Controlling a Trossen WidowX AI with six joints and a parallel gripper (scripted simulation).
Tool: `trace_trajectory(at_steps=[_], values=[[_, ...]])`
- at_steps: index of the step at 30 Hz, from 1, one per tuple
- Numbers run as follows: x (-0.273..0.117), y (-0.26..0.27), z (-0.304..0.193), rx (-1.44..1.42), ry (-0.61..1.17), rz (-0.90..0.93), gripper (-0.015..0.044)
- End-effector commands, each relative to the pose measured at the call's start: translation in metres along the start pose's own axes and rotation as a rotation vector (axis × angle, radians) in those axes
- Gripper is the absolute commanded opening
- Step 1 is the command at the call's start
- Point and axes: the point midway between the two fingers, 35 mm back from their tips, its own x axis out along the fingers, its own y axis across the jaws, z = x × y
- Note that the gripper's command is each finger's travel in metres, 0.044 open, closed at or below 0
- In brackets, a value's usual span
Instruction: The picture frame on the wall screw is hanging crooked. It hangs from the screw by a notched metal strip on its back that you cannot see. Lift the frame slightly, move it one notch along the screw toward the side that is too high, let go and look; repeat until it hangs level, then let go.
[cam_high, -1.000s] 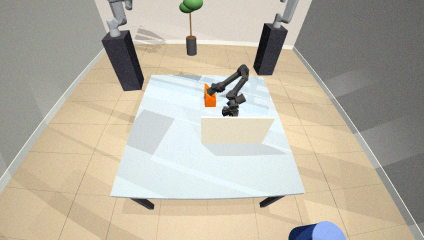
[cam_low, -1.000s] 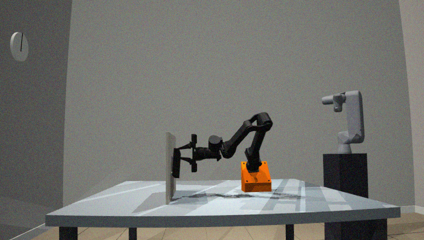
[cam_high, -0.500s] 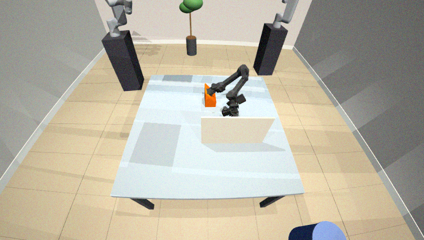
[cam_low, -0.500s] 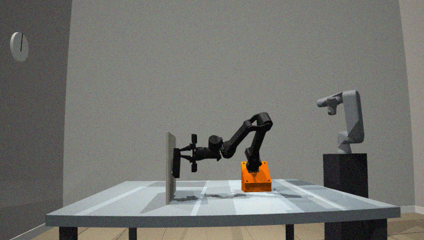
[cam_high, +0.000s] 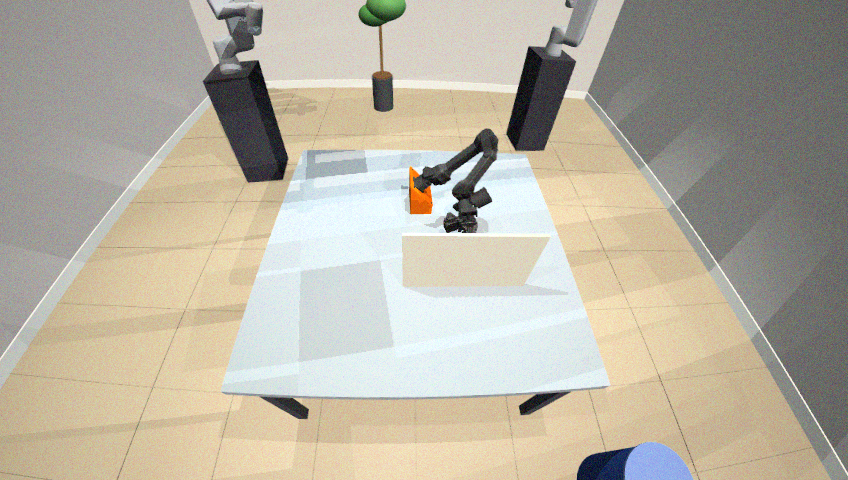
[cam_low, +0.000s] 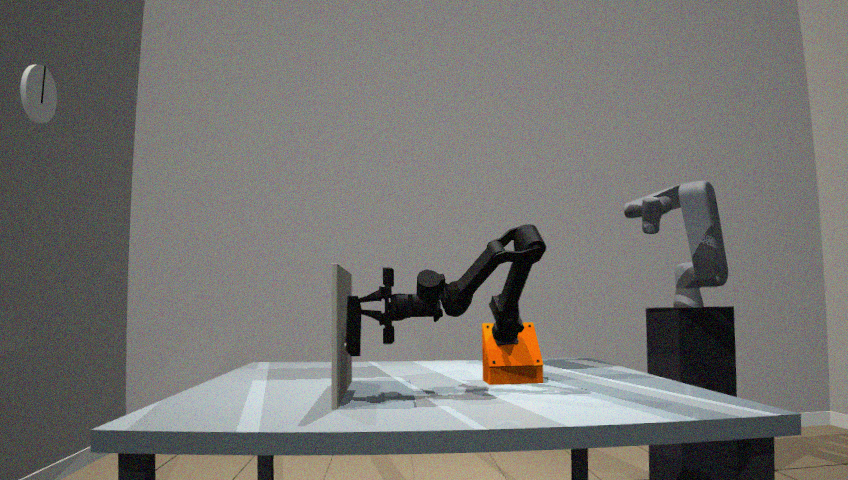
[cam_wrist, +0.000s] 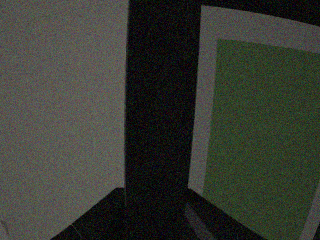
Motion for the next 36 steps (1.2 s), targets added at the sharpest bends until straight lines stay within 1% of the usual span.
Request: trace_trajectory(at_steps=[1, 36], values=[[0.0001, 0.0024, 0.0, -0.003, 0.0, 0.003, 0.0], [0.0001, 0.0108, 0.0, -0.004, 0.0, 0.003, 0.0]])
